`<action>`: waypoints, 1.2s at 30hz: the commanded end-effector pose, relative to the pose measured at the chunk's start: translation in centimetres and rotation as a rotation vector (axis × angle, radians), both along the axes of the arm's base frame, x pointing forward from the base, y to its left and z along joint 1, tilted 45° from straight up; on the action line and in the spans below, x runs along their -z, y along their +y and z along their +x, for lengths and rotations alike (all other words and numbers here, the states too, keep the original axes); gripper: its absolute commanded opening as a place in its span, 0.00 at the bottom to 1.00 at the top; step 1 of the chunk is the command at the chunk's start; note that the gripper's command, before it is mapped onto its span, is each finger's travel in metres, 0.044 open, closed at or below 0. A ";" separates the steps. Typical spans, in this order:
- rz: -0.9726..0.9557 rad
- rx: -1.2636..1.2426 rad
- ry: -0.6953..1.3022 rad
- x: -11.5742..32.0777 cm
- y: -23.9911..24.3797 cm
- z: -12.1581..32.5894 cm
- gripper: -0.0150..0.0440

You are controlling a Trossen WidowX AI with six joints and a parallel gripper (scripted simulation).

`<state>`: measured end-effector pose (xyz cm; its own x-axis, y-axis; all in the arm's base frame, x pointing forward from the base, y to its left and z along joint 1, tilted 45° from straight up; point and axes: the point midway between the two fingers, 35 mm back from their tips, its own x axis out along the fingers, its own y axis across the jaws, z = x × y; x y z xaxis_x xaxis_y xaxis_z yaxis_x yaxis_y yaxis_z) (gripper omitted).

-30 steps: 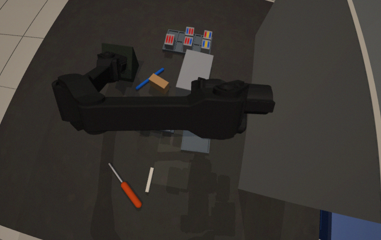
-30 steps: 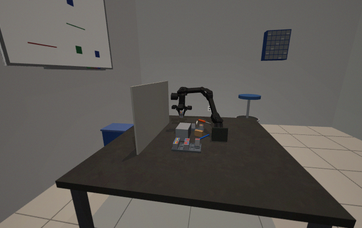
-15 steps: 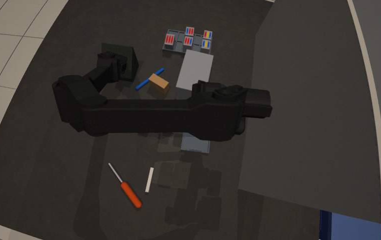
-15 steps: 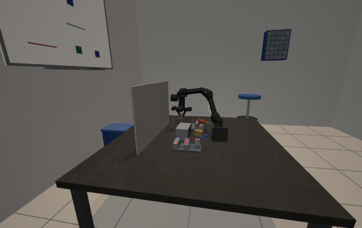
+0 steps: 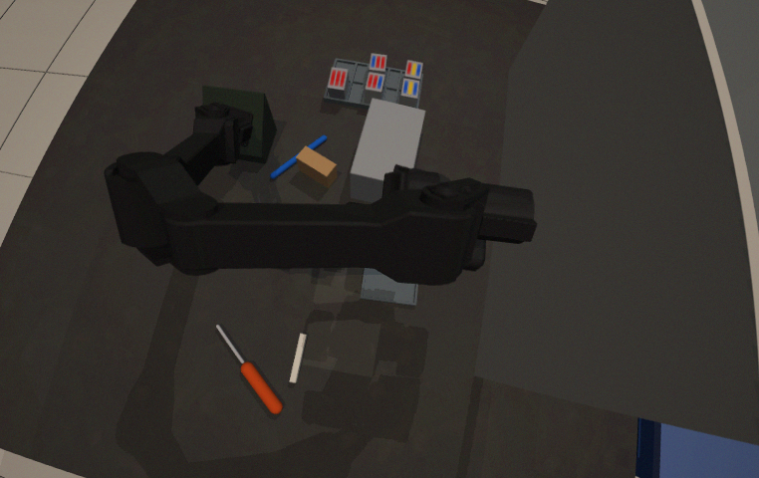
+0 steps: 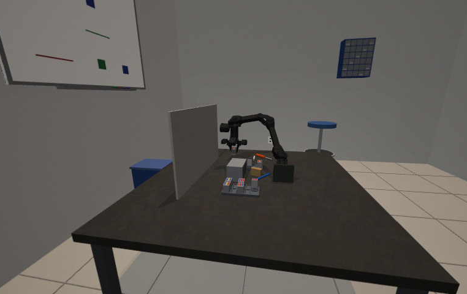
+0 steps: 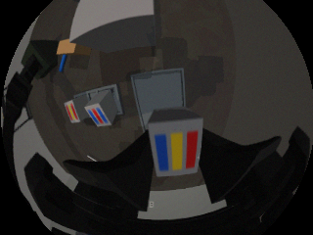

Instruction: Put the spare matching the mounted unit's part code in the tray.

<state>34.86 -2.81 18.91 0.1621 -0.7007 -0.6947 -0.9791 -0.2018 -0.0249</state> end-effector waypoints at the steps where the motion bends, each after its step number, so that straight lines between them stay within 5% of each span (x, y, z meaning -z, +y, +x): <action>1: 0.002 -0.002 0.013 0.5 -0.2 -0.1 0.25; 36: 0.006 0.003 0.018 2.5 -2.3 0.3 0.25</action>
<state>35.32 -4.97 16.83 0.1539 -0.6988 -0.6985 -0.9803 -0.1963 -0.0196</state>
